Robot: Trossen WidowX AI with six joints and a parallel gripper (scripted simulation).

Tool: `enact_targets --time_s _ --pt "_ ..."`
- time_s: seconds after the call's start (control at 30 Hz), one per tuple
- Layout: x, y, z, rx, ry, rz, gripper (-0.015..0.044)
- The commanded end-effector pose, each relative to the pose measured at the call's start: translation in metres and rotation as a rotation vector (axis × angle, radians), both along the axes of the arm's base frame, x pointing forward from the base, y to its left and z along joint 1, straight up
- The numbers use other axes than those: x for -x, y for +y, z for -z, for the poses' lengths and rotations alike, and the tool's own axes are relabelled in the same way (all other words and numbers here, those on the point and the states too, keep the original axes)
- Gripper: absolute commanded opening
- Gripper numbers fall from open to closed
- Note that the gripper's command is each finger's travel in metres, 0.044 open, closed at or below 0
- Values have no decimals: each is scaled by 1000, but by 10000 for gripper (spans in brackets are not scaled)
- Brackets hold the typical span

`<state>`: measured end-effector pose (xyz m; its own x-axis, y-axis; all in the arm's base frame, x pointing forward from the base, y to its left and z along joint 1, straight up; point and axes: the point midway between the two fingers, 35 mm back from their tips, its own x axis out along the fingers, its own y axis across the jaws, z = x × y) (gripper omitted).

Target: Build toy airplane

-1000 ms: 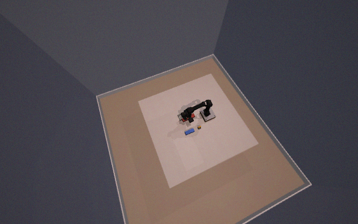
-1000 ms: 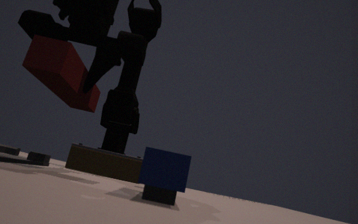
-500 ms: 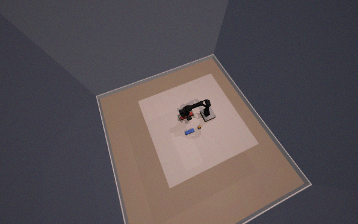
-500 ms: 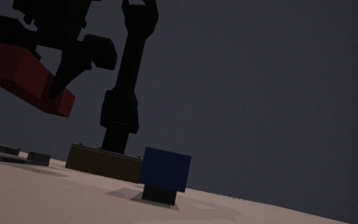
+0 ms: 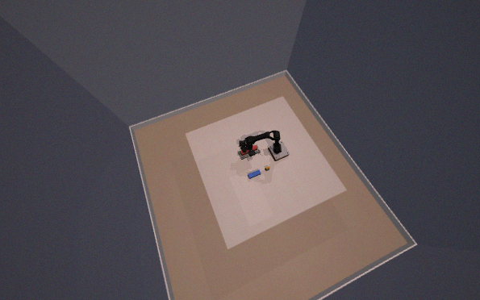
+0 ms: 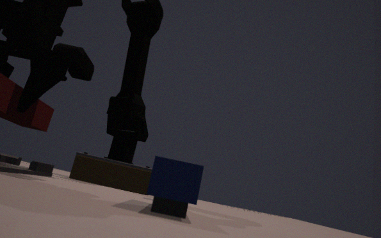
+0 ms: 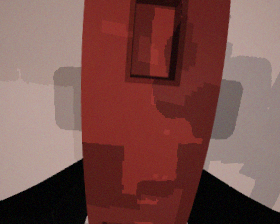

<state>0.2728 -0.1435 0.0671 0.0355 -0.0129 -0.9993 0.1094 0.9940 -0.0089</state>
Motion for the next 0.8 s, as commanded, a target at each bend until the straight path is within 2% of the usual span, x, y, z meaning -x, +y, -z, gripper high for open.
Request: enact_targets --time_s 0.0,0.13,0.37,0.4,0.77 --pt "3 -9 6 -3 3 1 0" --pt "5 -16 9 -3 3 5 0" --pt "5 -16 9 -3 3 5 184" --pt "5 -16 9 -3 3 5 195" --pt "5 -16 10 -3 3 5 195"
